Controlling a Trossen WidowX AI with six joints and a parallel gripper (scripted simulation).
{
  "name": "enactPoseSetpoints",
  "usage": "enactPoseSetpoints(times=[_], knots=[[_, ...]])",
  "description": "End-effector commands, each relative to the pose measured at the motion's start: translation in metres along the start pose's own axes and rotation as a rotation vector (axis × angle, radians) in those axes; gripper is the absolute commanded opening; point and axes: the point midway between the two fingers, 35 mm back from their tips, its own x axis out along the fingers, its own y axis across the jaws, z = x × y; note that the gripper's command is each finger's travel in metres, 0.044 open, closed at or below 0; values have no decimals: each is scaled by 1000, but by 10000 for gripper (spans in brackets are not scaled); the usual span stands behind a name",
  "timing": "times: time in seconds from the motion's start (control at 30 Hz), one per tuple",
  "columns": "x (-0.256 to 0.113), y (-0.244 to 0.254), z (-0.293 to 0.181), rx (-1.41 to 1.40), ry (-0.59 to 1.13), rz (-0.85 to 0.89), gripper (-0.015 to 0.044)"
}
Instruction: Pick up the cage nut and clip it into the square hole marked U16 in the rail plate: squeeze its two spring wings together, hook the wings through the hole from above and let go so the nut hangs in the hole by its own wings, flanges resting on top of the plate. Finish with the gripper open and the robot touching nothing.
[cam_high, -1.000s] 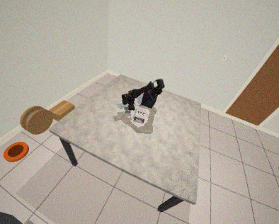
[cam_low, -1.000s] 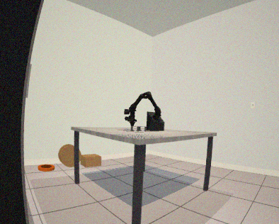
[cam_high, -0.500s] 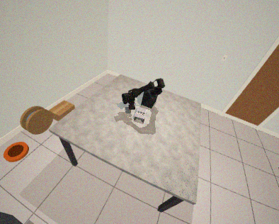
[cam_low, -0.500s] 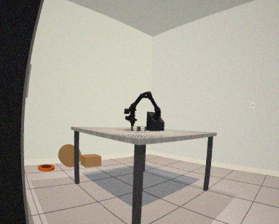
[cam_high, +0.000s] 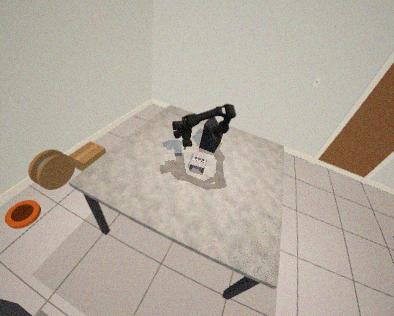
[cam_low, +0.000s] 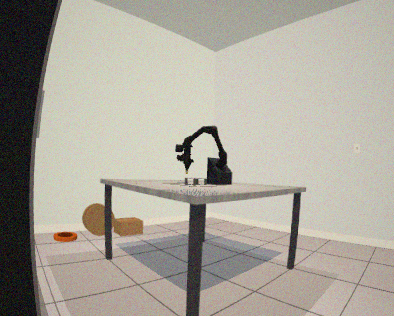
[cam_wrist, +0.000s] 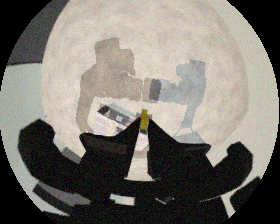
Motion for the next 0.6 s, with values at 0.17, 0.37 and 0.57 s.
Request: enactPoseSetpoints(times=[0.17,0.37,0.57], knots=[[-13,14,-11,-137,-13,-2,32],[-15,35,-35,-360,-16,-5,32],[-15,52,-62,-584,-16,-7,32]])
